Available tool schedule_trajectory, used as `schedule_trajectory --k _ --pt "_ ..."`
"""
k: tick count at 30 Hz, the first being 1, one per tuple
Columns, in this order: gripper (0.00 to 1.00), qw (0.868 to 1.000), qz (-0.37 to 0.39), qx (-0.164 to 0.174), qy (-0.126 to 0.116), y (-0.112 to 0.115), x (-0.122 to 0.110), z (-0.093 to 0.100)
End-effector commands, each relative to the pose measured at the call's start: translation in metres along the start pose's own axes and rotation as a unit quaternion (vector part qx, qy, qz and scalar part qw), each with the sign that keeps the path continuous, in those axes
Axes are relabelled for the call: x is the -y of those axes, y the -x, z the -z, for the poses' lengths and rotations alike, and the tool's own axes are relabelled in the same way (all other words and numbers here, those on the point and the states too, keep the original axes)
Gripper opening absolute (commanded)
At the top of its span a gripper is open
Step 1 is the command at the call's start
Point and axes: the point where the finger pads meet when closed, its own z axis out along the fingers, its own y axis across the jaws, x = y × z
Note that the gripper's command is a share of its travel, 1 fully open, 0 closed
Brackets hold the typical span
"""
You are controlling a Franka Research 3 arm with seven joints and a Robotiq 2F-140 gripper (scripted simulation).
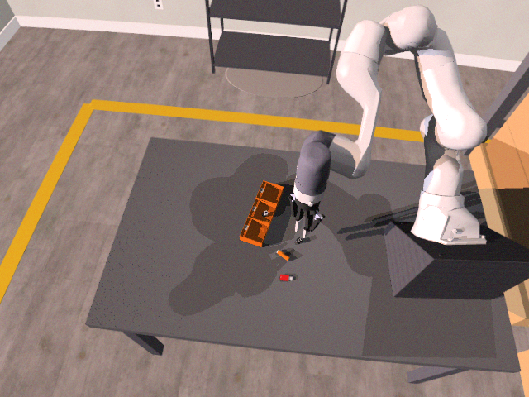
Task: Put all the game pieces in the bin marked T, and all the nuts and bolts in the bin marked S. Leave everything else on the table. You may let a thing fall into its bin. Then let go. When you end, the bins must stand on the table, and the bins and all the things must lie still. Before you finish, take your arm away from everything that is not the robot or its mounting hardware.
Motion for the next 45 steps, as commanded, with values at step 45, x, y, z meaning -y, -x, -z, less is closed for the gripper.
schedule_trajectory --k 45 --pt "0.19 0.981 -0.195 0.011 -0.02 0.0003 0.0017 0.0008"
